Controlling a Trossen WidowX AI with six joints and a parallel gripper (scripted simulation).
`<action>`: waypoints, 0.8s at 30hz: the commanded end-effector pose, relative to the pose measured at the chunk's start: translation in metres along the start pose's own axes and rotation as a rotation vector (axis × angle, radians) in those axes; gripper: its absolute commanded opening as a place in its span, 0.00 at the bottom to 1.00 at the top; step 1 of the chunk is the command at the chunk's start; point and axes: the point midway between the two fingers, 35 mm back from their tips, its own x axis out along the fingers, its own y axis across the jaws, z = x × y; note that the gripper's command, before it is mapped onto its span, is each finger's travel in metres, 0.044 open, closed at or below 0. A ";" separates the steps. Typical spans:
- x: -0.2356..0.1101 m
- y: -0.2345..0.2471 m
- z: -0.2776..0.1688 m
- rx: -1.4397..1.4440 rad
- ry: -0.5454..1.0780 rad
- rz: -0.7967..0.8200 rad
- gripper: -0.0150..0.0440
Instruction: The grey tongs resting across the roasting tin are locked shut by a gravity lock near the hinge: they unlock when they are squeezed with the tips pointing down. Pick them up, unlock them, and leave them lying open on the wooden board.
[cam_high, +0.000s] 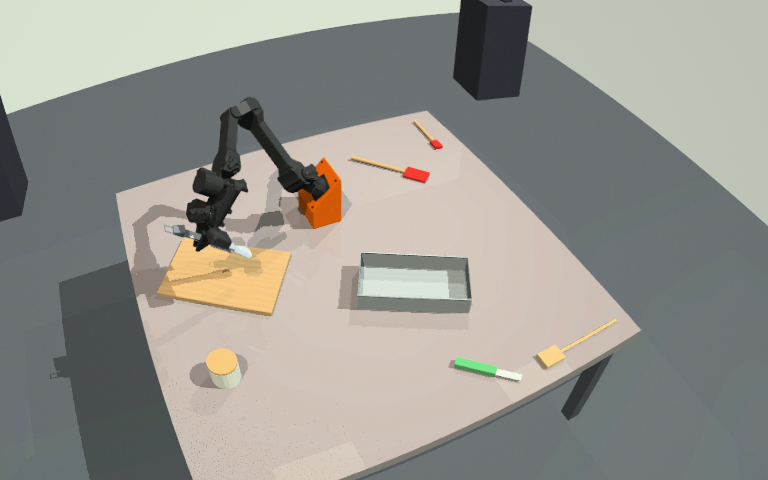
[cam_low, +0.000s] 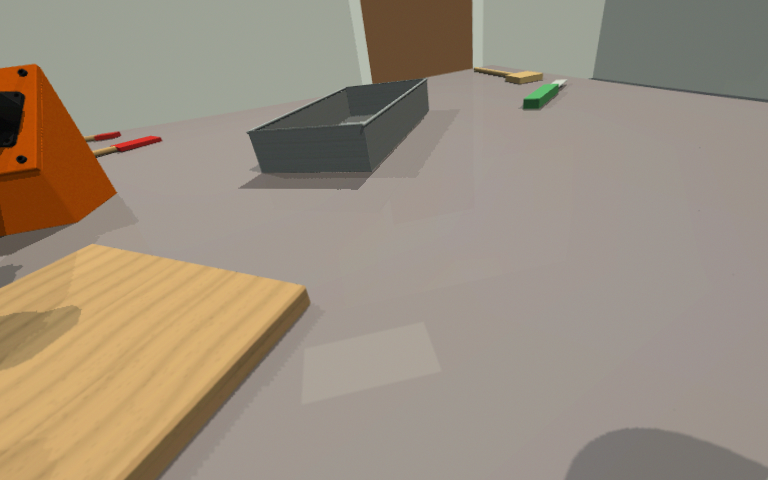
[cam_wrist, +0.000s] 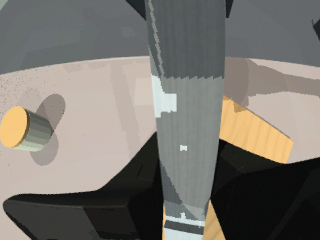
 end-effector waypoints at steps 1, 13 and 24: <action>-0.007 -0.006 0.002 0.015 -0.050 -0.017 0.00; -0.027 -0.021 -0.012 0.053 -0.146 -0.090 0.00; -0.042 -0.038 -0.033 0.095 -0.163 -0.144 0.00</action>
